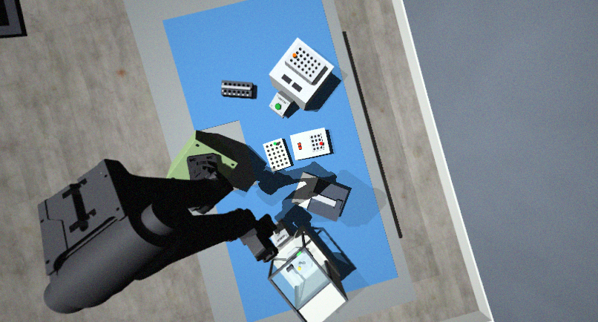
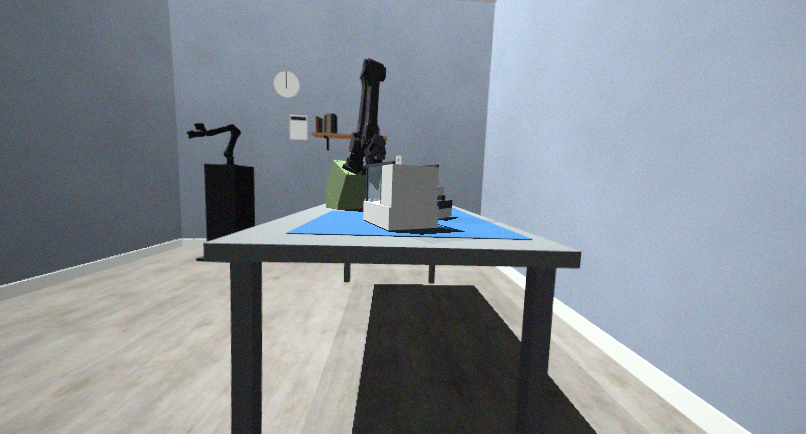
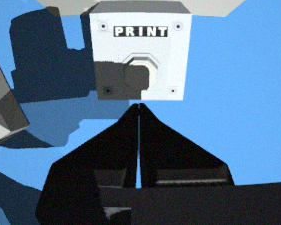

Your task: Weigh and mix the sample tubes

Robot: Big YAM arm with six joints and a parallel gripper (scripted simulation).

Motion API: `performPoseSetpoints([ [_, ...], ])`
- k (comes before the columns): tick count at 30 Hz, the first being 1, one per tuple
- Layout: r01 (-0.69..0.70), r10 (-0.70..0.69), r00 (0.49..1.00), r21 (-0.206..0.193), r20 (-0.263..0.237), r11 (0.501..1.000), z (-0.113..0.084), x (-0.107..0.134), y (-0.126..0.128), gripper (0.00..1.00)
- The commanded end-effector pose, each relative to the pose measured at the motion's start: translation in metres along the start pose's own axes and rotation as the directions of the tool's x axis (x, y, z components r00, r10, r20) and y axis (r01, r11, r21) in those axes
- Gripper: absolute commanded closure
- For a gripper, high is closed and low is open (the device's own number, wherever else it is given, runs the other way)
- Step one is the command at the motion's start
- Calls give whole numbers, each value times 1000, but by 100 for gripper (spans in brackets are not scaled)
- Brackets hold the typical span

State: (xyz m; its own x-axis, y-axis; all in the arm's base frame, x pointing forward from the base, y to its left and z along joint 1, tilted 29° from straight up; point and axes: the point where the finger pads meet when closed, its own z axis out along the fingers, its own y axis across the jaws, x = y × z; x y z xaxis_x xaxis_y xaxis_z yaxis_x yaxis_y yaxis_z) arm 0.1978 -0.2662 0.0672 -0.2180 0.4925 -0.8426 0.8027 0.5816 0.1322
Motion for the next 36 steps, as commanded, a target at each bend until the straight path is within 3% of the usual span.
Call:
performPoseSetpoints([
  [1,9,-9,1000,11,-8,1000,-8,2,-4,100],
  [9,9,-9,1000,11,-8,1000,-18,2,-4,100],
  [10,10,-10,1000,11,6,1000,-19,-7,-4,100],
  [23,9,-9,1000,10,-9,1000,-41,2,-4,100],
  [27,10,-10,1000,11,3,1000,-41,-5,-4,100],
  [36,8,-8,1000,12,-16,1000,-40,5,-5,100],
])
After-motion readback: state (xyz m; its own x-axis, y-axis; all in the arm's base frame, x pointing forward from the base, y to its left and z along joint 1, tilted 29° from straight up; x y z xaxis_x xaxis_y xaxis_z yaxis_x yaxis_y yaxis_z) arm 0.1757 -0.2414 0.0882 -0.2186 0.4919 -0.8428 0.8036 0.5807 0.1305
